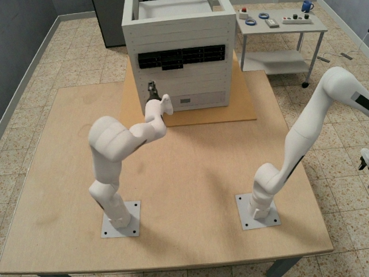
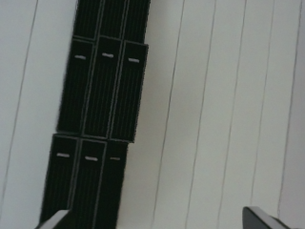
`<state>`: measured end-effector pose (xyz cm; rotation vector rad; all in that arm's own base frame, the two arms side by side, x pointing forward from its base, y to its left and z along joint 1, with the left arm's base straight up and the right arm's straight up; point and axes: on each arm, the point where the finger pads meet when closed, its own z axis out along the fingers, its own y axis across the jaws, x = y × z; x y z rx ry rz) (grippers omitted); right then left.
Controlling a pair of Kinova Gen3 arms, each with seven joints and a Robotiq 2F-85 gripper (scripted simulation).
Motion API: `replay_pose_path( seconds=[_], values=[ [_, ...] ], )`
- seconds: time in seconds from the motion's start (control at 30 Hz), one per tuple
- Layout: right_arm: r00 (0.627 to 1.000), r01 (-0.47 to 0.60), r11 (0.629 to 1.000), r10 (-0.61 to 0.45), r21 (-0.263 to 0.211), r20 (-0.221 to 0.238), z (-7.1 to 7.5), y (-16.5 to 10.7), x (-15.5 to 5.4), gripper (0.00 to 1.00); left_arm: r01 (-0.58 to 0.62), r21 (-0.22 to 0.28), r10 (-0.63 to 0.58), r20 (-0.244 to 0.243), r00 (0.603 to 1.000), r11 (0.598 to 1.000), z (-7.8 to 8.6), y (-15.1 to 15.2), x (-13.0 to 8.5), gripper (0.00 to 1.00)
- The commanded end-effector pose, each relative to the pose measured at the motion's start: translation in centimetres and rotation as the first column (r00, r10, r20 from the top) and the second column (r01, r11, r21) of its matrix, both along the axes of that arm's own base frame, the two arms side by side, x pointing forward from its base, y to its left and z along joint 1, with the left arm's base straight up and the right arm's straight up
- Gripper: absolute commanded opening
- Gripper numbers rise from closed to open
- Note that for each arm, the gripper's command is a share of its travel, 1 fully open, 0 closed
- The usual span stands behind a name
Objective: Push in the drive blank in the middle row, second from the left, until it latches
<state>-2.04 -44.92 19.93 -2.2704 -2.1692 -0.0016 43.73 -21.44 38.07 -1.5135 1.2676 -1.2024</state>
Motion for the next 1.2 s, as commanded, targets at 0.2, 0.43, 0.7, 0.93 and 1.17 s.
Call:
replay_pose_path(
  seconds=[0.2, 0.43, 0.7, 0.93, 1.17],
  values=[
    [1.000, 0.000, 1.000, 0.000, -0.002, 0.000, 0.1, 0.0, 0.0, 1.000, -0.040, 0.116, 0.021, 0.160, 0.987, 0.992, 2.1, -2.3, -1.5, 1.000],
    [1.000, 0.000, 1.000, 0.000, -0.002, 0.000, 0.1, 0.0, 0.0, 1.000, -0.042, 0.147, 0.014, 0.192, 0.981, 0.988, 2.6, -2.9, -2.0, 1.000],
    [1.000, 0.000, 1.000, 0.000, -0.002, 0.000, 0.1, 0.0, 0.0, 1.000, -0.045, 0.169, 0.007, 0.216, 0.976, 0.985, 3.1, -3.4, -2.5, 1.000],
    [1.000, 0.000, 1.000, 0.000, -0.002, 0.000, 0.1, 0.0, 0.0, 1.000, -0.045, 0.171, 0.007, 0.219, 0.976, 0.984, 3.1, -3.4, -2.5, 1.000],
    [1.000, 0.000, 1.000, 0.000, -0.002, 0.000, 0.1, 0.0, 0.0, 1.000, -0.045, 0.171, 0.007, 0.219, 0.976, 0.984, 3.1, -3.4, -2.5, 1.000]
  ],
)
